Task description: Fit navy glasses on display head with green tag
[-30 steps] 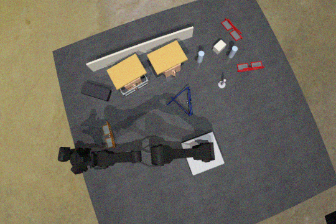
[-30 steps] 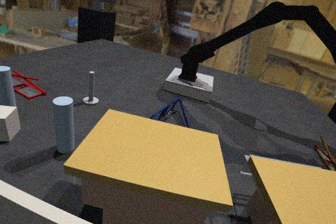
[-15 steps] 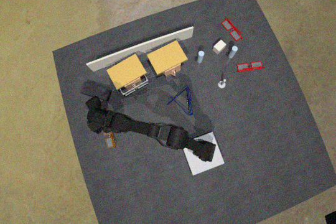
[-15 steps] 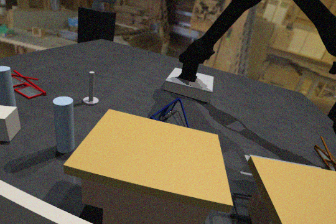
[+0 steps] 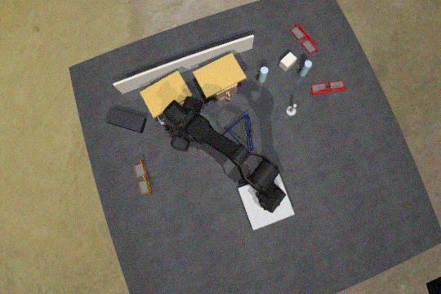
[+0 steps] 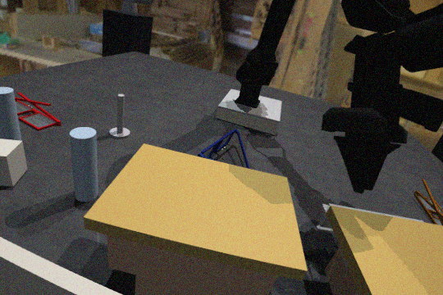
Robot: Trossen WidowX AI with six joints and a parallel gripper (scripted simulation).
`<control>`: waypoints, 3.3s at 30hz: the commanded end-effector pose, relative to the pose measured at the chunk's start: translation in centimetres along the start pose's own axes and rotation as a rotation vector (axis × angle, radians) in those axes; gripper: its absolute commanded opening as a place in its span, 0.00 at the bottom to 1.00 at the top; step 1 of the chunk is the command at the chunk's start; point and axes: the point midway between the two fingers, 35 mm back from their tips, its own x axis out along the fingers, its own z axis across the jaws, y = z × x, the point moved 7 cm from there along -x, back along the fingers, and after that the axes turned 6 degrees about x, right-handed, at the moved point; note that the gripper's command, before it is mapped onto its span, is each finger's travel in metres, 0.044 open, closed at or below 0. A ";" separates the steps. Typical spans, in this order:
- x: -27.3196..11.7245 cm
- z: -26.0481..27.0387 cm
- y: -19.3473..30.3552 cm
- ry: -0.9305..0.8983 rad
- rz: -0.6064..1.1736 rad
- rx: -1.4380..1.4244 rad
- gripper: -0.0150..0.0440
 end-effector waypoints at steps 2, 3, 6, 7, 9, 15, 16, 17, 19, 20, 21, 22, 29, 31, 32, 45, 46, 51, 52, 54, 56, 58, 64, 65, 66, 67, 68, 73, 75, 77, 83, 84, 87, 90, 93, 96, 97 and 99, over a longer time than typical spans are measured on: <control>-1.7 -4.0 6.7 0.007 0.178 0.384 0.59; -2.1 -4.5 7.9 0.012 0.207 0.453 0.59; -3.5 -5.8 11.7 0.030 0.299 0.670 0.59; -4.0 -6.1 12.9 0.038 0.329 0.745 0.59; -5.1 -6.5 15.5 0.055 0.392 0.898 0.59; -7.3 -6.1 20.2 0.090 0.498 1.163 0.59; -7.3 -6.1 20.2 0.090 0.498 1.163 0.59; -7.3 -6.1 20.2 0.090 0.498 1.163 0.59; -7.3 -6.1 20.2 0.090 0.498 1.163 0.59; -7.3 -6.1 20.2 0.090 0.498 1.163 0.59; -7.3 -6.1 20.2 0.090 0.498 1.163 0.59; -7.3 -6.1 20.2 0.090 0.498 1.163 0.59; -7.3 -6.3 20.2 0.090 0.498 1.163 0.46; -7.3 -6.3 20.2 0.090 0.498 1.163 0.46; -7.3 -6.3 20.2 0.090 0.498 1.163 0.46; -6.5 -6.2 20.6 0.090 0.498 1.163 0.46; -6.3 -6.2 20.6 0.090 0.498 1.163 0.46; -5.6 -6.1 21.0 0.091 0.498 1.163 0.46; -5.4 -6.1 21.1 0.091 0.498 1.163 0.46; -5.1 -6.1 21.2 0.091 0.498 1.163 0.46; -4.8 -6.0 21.4 0.091 0.498 1.163 0.46; -4.6 -6.0 21.6 0.091 0.498 1.163 0.46; -3.7 -5.8 22.1 0.091 0.499 1.163 0.46; -3.6 -5.8 22.2 0.091 0.499 1.163 0.46; -3.4 -5.8 22.2 0.091 0.499 1.163 0.46; -3.3 -5.7 22.3 0.091 0.499 1.163 0.46; -3.2 -5.7 22.4 0.091 0.499 1.163 0.46; -2.5 -5.5 22.9 0.091 0.499 1.163 0.46; -2.3 -5.5 23.1 0.091 0.499 1.163 0.46; -2.1 -5.4 23.2 0.091 0.499 1.163 0.46; -2.1 -5.4 23.2 0.091 0.499 1.163 0.46; -2.1 -5.4 23.1 0.091 0.499 1.163 0.46; -2.0 -5.3 23.0 0.091 0.499 1.163 0.46; -2.0 -5.2 22.9 0.091 0.499 1.163 0.46; -1.9 -5.1 22.8 0.091 0.499 1.163 0.46; -2.0 -5.3 23.0 0.094 0.500 1.158 0.42; -2.0 -5.3 23.0 0.094 0.500 1.158 0.41; -2.0 -5.3 23.0 0.094 0.500 1.158 0.39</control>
